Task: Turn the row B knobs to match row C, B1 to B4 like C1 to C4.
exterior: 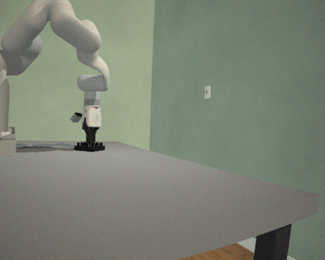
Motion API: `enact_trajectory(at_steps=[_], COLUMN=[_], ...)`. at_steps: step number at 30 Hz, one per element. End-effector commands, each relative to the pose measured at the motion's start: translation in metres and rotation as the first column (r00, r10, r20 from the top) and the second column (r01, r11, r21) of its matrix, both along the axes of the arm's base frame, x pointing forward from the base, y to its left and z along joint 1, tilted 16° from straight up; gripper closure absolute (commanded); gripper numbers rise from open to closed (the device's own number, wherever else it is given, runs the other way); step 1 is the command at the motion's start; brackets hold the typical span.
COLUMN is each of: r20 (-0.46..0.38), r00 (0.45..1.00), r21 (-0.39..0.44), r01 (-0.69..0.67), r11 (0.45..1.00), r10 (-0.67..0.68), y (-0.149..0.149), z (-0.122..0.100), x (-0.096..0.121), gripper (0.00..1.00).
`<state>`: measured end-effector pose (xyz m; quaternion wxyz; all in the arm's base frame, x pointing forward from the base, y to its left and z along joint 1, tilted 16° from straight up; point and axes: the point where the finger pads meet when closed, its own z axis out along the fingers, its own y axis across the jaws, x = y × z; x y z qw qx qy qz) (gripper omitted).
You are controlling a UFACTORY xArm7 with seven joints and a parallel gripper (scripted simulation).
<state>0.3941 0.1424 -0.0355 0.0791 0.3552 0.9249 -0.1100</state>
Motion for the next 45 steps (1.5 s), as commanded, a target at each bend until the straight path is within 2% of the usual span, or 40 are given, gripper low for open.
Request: enact_trajectory(at_steps=[1,29,45], r20=[0.003,0.003,0.003], r00=[1.0,1.0,1.0], r21=[0.002,0.002,0.002], r01=[-0.002,-0.002,-0.002], r11=[1.0,1.0,1.0], r10=[0.002,0.002,0.002], y=[0.0013,0.0012,-0.0008], z=[0.0012,0.001,-0.0067], x=[0.0009,0.0009,0.0015], gripper=[0.81,0.81,0.81])
